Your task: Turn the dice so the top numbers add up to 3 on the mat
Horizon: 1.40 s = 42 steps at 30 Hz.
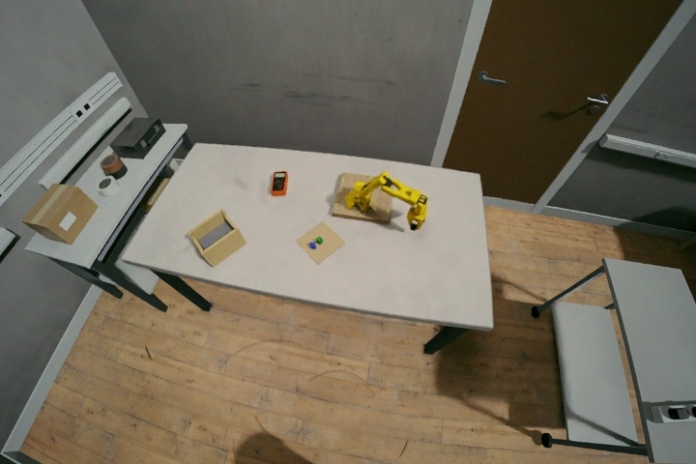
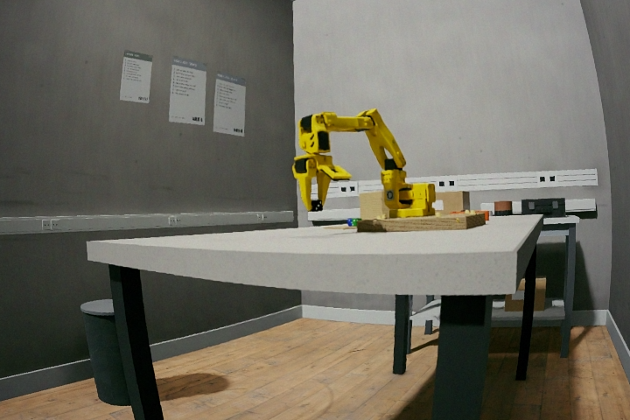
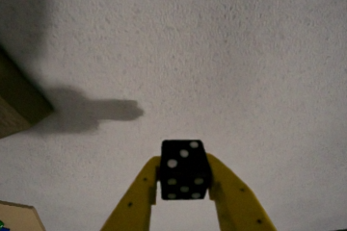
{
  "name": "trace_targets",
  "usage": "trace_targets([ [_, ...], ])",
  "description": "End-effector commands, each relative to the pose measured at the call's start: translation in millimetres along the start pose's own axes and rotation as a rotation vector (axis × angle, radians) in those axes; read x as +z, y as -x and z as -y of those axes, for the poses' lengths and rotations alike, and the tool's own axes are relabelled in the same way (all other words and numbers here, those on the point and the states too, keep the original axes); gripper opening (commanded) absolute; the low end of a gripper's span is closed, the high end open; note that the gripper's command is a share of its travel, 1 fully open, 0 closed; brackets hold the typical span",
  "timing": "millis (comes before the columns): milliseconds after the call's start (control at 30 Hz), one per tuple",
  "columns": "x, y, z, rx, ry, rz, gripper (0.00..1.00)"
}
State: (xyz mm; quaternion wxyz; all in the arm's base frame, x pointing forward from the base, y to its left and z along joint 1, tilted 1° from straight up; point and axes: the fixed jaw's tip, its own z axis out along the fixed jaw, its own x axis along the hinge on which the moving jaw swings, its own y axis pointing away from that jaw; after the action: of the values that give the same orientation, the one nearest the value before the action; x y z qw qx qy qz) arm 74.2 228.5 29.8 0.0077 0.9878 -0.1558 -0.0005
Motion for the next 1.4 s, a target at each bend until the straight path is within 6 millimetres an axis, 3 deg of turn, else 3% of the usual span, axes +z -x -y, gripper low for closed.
trace_targets([
  [0, -4.5, -14.3, -4.4, 0.07, -0.014, 0.002, 0.0],
  [267, -6.3, -50.1, -24.3, 0.238, -0.014, 0.003, 0.0],
  [467, -5.4, -86.6, -60.8, 0.459, -0.013, 0.005, 0.0],
  [633, -1.5, -105.6, -96.2, 0.643, -0.012, 0.007, 0.0],
  [1000, 6.9, -114.5, -139.9, 0.861, -0.012, 0.009, 0.0],
  [1367, 8.8, -114.5, -147.4, 0.9, -0.011, 0.009, 0.0],
])
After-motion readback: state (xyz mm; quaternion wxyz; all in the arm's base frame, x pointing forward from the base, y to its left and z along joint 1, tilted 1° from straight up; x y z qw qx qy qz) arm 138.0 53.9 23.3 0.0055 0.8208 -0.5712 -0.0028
